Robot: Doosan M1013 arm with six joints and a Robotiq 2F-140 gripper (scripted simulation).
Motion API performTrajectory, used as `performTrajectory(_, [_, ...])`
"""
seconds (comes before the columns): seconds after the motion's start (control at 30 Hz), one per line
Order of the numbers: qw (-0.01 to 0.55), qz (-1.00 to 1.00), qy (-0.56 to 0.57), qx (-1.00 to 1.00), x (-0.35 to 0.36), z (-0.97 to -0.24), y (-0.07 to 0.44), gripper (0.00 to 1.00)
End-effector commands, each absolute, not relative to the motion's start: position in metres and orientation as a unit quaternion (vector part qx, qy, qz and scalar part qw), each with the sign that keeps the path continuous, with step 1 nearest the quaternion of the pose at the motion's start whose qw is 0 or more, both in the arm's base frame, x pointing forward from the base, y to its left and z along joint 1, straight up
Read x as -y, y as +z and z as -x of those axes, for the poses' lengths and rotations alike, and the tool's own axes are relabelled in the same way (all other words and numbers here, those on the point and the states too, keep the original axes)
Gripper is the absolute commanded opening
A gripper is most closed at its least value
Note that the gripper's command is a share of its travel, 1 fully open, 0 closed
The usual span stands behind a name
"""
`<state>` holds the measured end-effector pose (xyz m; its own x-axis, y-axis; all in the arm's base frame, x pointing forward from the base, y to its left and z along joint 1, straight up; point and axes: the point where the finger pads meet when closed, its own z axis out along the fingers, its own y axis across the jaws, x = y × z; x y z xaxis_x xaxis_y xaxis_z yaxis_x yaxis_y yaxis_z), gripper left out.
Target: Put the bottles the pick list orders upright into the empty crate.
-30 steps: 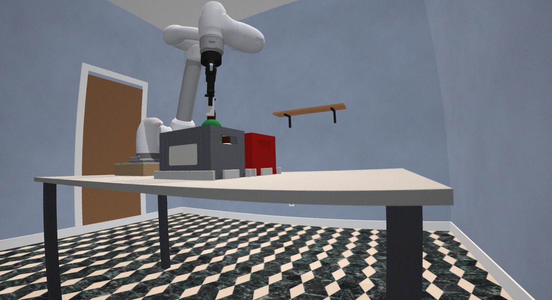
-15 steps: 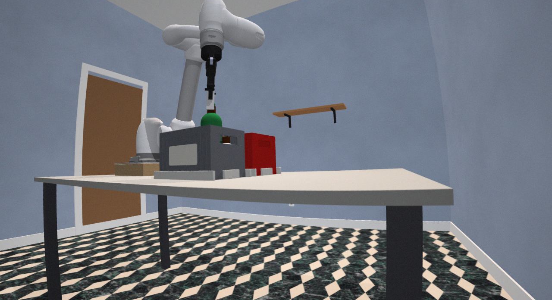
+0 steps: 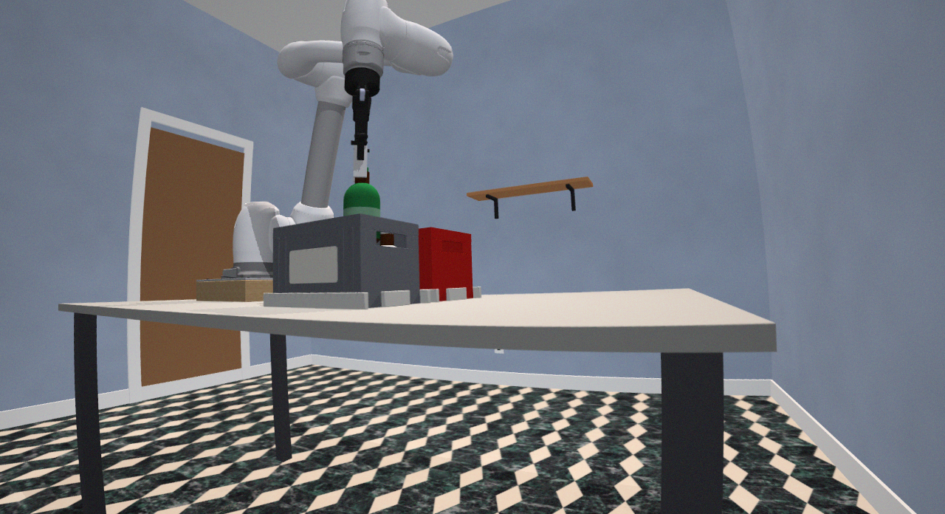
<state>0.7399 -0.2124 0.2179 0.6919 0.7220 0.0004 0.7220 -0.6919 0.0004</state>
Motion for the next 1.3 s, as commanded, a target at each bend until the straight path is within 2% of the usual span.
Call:
performTrajectory(0.0, [0.000,-0.920,0.000,-0.392,0.212,-0.740,0.224,0.00])
performTrajectory(1.27, [0.000,-0.920,0.000,-0.392,0.212,-0.740,0.277,0.00])
